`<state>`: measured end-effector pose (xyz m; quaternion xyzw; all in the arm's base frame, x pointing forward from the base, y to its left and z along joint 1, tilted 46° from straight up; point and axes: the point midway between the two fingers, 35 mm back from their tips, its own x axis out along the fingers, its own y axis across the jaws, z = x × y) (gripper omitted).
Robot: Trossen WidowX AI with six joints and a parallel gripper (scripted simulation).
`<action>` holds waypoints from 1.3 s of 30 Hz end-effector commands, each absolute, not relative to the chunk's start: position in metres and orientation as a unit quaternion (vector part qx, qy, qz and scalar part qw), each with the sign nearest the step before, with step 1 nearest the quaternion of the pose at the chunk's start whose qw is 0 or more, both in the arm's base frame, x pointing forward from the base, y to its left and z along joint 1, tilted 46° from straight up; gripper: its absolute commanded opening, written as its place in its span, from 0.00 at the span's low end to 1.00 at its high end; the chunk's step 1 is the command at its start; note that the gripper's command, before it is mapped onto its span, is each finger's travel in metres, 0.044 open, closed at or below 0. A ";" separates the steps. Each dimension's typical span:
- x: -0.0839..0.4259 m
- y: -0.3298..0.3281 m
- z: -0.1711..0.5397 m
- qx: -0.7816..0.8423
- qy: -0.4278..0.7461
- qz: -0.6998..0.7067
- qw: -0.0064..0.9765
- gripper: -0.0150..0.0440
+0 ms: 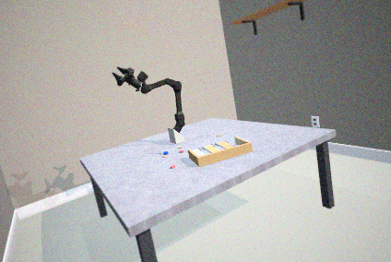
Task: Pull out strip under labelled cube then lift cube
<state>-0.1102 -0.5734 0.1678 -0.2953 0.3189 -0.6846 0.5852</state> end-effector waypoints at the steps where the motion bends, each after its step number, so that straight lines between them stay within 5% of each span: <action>1: -0.107 -0.573 0.168 -0.294 0.317 -0.683 0.589 0.93; 12: 0.074 -0.537 0.149 -0.205 0.238 -0.524 0.792 0.93; 23: 0.229 -0.424 0.130 -0.053 0.190 -0.308 0.931 0.93; 39: 0.327 -0.194 0.113 0.210 0.219 0.015 0.953 0.93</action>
